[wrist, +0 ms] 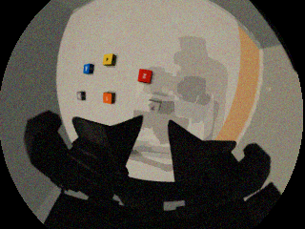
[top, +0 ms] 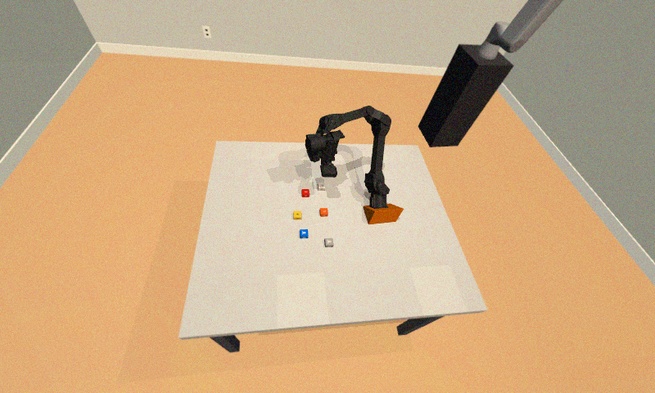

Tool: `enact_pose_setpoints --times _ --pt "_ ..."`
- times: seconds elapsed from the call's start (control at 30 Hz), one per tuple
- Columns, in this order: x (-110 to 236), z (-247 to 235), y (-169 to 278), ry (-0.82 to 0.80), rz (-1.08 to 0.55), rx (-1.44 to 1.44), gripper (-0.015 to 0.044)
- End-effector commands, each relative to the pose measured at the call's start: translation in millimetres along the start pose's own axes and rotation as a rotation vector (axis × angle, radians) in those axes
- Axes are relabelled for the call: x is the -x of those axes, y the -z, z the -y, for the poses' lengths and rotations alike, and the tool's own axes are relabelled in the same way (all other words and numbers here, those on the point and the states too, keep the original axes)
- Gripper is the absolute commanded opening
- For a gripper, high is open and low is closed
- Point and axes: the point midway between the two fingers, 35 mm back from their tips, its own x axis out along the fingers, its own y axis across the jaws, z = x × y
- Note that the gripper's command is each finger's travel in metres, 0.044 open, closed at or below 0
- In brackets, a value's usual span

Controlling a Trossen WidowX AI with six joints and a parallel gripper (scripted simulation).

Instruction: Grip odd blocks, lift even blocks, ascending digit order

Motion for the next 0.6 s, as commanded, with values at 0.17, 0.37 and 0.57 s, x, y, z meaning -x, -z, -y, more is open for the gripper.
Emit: enact_pose_setpoints --times 0.17,0.37,0.57 --pt "-62.5 5.2 7.7 0.005 -0.067 -0.038 0.04" --pt "-69.6 5.1 7.8 0.004 -0.067 -0.039 0.04" --pt "-79.1 5.0 8.2 0.004 -0.066 -0.039 0.04"
